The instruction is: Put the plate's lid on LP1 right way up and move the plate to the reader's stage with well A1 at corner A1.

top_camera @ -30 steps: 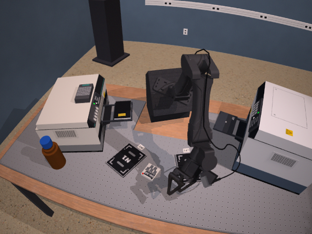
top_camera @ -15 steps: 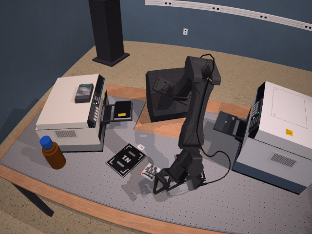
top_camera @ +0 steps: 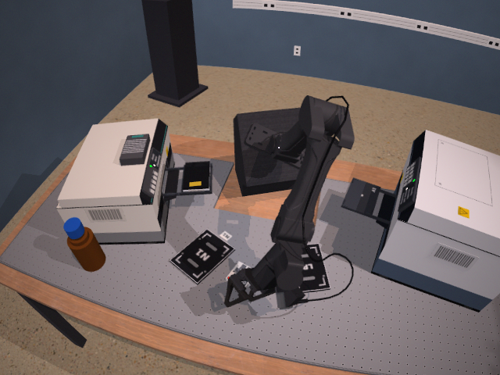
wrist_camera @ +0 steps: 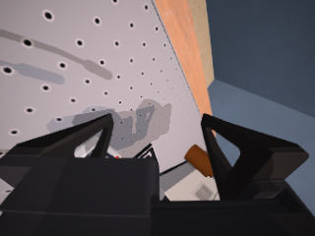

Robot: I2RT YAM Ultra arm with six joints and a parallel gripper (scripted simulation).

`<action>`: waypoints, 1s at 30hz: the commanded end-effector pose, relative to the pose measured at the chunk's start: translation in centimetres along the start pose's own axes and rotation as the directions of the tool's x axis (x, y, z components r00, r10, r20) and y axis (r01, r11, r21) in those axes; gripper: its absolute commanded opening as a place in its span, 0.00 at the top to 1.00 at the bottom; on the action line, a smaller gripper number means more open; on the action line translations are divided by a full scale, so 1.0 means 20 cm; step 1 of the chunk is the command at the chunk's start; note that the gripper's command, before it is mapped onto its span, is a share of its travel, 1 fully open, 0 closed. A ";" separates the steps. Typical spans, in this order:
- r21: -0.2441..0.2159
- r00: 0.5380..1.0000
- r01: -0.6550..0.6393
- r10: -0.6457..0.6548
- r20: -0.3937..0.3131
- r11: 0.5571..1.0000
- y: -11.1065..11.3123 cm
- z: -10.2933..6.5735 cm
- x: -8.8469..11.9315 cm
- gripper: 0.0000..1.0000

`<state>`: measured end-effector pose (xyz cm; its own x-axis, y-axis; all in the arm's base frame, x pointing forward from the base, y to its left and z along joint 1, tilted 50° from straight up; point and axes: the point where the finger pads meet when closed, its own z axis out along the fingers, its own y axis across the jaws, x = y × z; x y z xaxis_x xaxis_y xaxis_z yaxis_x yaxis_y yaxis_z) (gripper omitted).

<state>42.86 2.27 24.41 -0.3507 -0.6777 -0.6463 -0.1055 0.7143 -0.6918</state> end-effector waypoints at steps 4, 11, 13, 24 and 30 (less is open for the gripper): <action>-0.042 0.998 -0.047 0.045 -0.054 0.998 -0.03 0.04 0.05 0.00; -0.073 0.990 -0.084 0.075 -0.120 0.994 -0.06 0.10 0.18 0.00; -0.066 0.990 -0.089 0.081 -0.113 0.994 -0.08 0.10 0.20 0.00; -0.101 0.977 -0.126 0.106 -0.185 0.987 -0.07 0.15 0.41 0.00; -0.141 0.951 -0.186 0.143 -0.273 0.972 -0.06 0.16 0.55 0.00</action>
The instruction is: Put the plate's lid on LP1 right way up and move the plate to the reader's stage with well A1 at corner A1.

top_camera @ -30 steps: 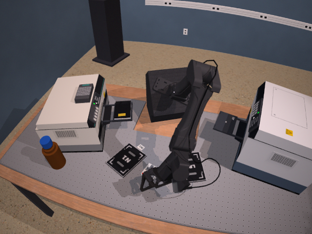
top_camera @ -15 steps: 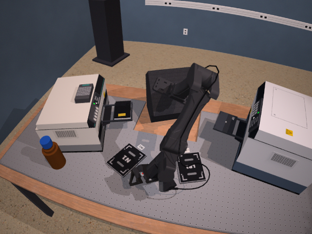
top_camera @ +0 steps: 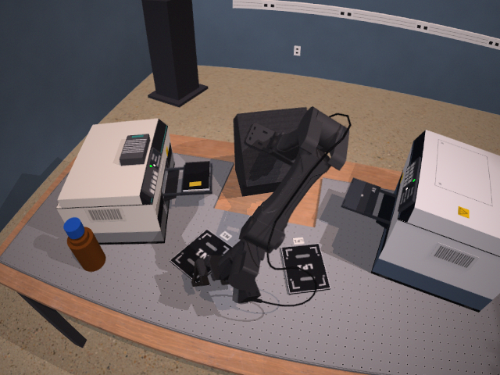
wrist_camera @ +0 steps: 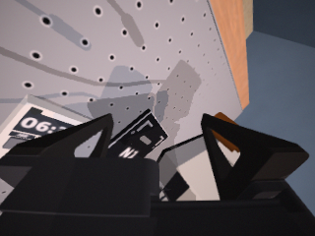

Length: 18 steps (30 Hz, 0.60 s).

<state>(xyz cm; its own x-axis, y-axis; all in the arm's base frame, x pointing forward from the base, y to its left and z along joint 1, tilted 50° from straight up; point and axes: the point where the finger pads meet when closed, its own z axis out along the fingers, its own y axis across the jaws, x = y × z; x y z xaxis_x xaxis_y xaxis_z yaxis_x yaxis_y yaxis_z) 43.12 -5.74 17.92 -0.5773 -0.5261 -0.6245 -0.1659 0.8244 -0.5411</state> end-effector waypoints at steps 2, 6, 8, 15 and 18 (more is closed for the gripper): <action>-0.027 0.998 -0.049 0.049 -0.030 0.998 -0.05 0.02 0.07 0.00; -0.048 0.995 -0.083 0.080 -0.067 0.995 -0.06 0.03 0.10 0.00; -0.035 0.995 -0.091 0.089 -0.048 0.995 -0.10 0.00 0.10 0.00; -0.084 0.980 -0.157 0.144 -0.138 0.984 -0.10 0.08 0.27 0.00; -0.099 0.969 -0.197 0.179 -0.171 0.975 -0.12 0.09 0.33 0.00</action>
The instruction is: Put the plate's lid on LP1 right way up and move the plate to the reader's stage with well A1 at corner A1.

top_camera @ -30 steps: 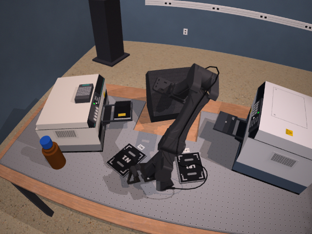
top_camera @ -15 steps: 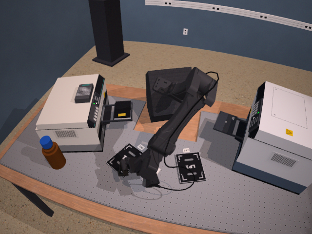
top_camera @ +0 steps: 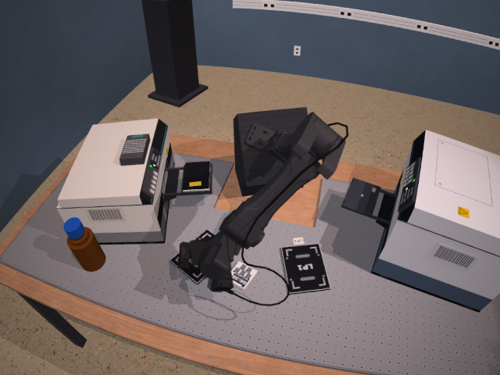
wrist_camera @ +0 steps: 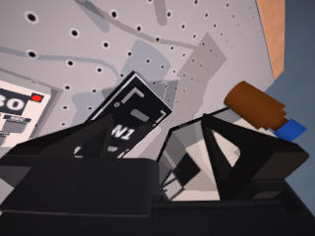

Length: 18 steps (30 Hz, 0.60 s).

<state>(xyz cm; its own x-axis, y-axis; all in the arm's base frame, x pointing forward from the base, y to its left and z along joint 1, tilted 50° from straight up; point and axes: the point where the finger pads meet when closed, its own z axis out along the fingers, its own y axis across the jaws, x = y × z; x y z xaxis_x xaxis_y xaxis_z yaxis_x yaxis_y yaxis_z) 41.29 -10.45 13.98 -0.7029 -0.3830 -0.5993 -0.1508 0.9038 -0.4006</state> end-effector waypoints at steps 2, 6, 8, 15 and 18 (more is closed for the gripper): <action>-0.041 0.995 -0.090 0.088 -0.049 0.995 -0.06 0.01 0.06 0.00; -0.056 0.993 -0.100 0.096 -0.069 0.993 -0.07 0.02 0.10 0.00; -0.086 0.988 -0.120 0.111 -0.110 0.989 -0.07 0.03 0.14 0.00; -0.115 0.982 -0.130 0.112 -0.152 0.985 -0.07 0.06 0.28 0.00; -0.144 0.972 -0.157 0.127 -0.200 0.977 -0.07 0.07 0.34 0.00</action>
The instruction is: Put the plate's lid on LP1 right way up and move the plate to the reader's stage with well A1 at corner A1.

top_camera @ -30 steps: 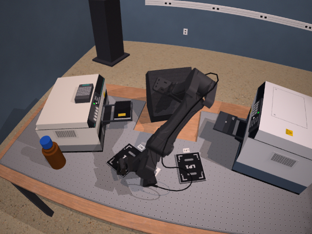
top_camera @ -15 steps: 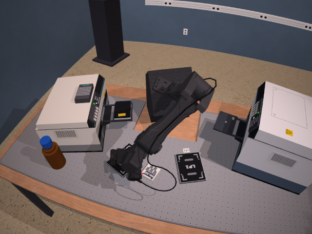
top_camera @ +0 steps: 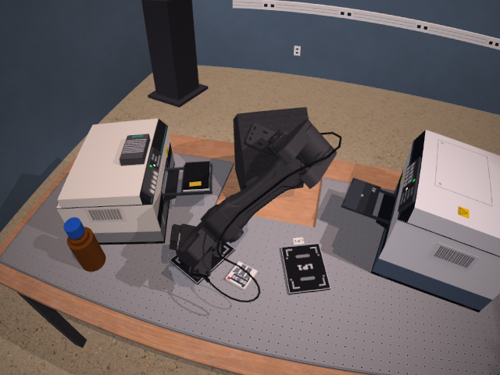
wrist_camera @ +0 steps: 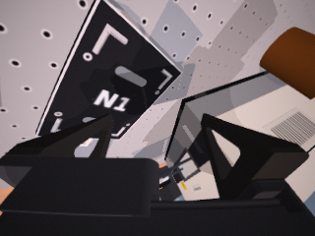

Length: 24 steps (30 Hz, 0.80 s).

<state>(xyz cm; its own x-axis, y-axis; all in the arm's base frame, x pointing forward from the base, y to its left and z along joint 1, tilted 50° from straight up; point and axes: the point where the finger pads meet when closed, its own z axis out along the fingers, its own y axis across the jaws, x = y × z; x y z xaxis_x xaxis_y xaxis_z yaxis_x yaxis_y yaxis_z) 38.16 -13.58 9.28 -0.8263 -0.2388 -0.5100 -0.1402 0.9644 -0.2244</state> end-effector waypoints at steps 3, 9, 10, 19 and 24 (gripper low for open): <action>-0.011 1.000 -0.015 0.015 -0.008 1.000 -0.06 -0.04 0.03 0.00; -0.053 0.997 -0.043 0.040 -0.059 0.998 -0.06 0.02 0.16 0.00; -0.068 0.996 -0.056 0.051 -0.078 0.996 -0.06 0.02 0.18 0.00; -0.119 0.987 -0.105 0.089 -0.134 0.987 -0.06 0.04 0.34 0.00; -0.153 0.979 -0.142 0.115 -0.171 0.978 -0.02 0.02 0.44 0.00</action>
<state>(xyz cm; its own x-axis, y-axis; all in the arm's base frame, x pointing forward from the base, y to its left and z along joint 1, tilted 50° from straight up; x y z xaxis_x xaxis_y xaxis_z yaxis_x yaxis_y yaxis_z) 32.61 -15.77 4.22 -0.9131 -0.1218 -0.3891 -0.1142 0.9925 -0.0428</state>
